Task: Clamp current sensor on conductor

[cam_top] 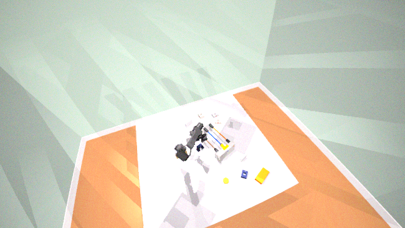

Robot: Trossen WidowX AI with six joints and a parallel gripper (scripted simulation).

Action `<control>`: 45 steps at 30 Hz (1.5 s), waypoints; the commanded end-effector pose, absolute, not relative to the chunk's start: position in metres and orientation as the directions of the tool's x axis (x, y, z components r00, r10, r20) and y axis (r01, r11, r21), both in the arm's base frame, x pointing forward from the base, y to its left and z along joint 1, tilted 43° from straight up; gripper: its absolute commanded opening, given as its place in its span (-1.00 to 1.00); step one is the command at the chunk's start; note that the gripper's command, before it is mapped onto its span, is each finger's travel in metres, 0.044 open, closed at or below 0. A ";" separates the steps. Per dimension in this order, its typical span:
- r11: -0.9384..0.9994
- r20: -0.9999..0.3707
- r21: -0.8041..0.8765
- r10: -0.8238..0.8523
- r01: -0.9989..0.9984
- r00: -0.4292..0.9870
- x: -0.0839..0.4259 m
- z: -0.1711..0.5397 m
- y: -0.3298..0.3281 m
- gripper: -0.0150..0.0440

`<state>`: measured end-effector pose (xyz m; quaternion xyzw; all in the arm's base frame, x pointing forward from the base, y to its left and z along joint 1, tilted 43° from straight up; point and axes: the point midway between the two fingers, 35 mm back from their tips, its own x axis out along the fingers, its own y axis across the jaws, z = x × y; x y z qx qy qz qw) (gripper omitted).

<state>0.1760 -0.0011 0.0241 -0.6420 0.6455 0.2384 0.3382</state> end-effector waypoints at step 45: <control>-0.208 -0.737 0.211 -0.675 -0.955 -0.016 0.188 -0.021 -0.035 0.55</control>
